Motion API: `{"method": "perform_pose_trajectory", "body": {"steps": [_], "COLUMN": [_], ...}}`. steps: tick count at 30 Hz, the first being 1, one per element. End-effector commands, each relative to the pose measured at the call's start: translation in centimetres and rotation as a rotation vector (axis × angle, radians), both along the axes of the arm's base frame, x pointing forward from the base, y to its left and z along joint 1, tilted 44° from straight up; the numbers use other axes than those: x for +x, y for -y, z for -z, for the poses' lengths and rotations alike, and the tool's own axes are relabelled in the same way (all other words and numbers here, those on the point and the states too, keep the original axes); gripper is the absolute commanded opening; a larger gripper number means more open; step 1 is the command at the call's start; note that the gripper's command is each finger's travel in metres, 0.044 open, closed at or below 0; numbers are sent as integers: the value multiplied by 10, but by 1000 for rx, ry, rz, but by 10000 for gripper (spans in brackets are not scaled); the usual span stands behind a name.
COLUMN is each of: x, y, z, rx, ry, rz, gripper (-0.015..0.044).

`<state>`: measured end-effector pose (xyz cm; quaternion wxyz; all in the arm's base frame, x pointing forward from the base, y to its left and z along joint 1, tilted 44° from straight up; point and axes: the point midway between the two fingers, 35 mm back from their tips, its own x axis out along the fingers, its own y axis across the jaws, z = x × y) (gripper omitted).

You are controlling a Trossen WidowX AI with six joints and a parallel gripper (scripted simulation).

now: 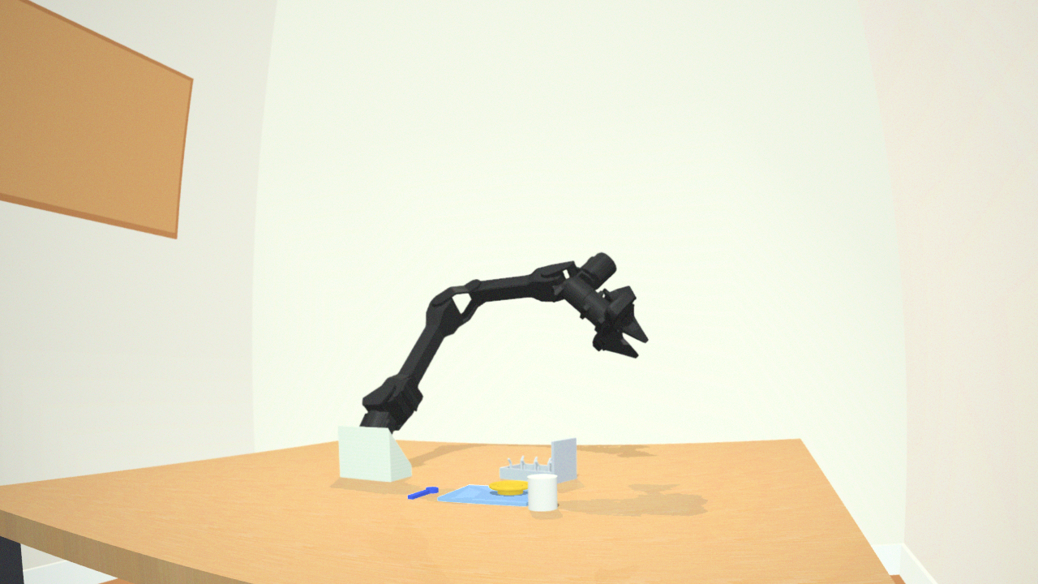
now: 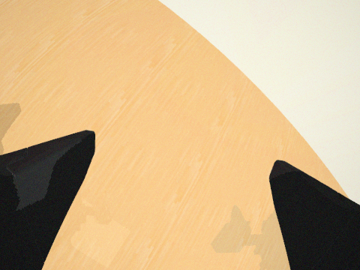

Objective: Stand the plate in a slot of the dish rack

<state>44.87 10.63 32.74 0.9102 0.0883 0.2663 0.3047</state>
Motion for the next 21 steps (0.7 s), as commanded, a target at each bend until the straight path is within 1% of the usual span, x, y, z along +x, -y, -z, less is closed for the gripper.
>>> {"method": "perform_pose_trajectory", "body": {"steps": [1,6,11,21], "x": [9,12,3,-43], "y": [26,66,105,175], "z": [34,88,138,220], "rx": [-63,-137,-182,-169], "ry": [-84,-234,-387,-695], "rz": [19,29,19,-61], "gripper": [400,400,400,400]}}
